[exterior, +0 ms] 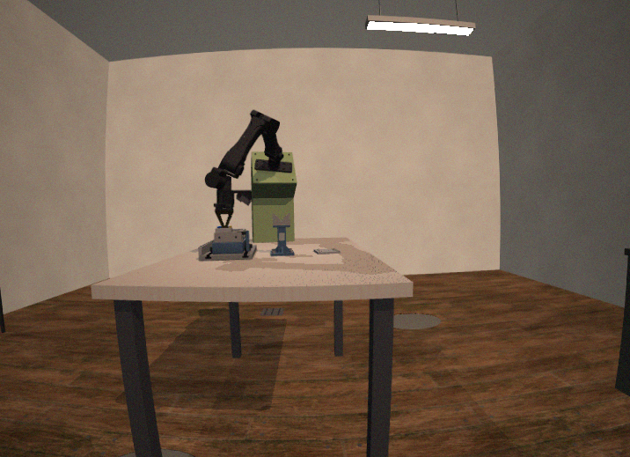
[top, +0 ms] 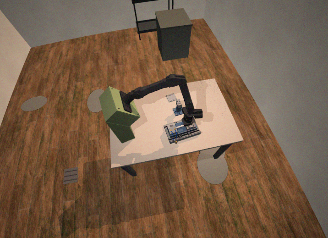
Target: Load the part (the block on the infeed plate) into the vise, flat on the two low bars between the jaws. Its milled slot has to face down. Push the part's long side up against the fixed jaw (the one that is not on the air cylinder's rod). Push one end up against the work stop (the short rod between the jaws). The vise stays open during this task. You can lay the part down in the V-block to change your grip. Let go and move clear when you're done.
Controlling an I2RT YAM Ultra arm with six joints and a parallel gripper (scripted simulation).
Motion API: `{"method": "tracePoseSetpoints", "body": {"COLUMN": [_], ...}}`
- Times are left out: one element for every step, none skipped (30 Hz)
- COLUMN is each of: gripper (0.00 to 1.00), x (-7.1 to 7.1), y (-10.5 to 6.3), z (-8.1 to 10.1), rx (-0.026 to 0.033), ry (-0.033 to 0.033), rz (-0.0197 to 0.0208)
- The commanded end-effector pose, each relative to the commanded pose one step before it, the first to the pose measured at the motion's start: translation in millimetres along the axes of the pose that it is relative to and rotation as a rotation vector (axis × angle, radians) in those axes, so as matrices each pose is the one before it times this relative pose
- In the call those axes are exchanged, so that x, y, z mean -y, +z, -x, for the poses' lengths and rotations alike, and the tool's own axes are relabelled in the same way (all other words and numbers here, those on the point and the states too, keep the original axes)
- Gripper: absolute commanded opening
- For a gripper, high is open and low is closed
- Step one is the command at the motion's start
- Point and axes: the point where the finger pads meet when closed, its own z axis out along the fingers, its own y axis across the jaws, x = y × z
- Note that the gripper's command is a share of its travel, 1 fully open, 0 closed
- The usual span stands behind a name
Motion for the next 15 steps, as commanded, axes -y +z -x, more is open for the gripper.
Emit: {"method": "tracePoseSetpoints", "body": {"gripper": [0.00, 0.00, 0.00, 0.00, 0.00, 0.00, 0.00, 0.00, 0.00, 0.00, 0.00, 0.00, 0.00, 0.00, 0.00], "x": [7.31, -0.78, -0.87, -0.92, -0.44, 0.68, 2.34, 1.84, 0.11, -0.77, 0.00, 0.00, -0.76, -0.78, 1.02], "y": [-3.64, 0.79, 0.68, 0.58, 0.30, -0.38, -1.61, -1.13, 0.35, 1.07, 0.00, 0.00, 1.06, 1.07, -0.46], "z": [-0.68, -0.42, -0.81, -1.08, -0.78, -0.04, 0.65, 0.70, 0.33, 0.03, 0.00, 0.00, 0.05, 0.02, 0.43], "rx": [0.00118, 0.00052, -0.00043, -0.00093, -0.00086, -0.00064, -0.00101, 0.00011, 0.00113, 0.00097, 0.00000, 0.00000, 0.00105, 0.00092, 0.00001], "ry": [0.00757, 0.00163, 0.00196, 0.00221, 0.00143, -0.00042, -0.00281, -0.00212, 0.00004, 0.00108, 0.00000, 0.00000, 0.00057, 0.00121, -0.00107], "rz": [-0.00240, 0.00212, 0.00223, 0.00221, 0.00133, -0.00079, -0.00418, -0.00322, 0.00049, 0.00249, 0.00000, 0.00000, 0.00244, 0.00251, -0.00138]}}
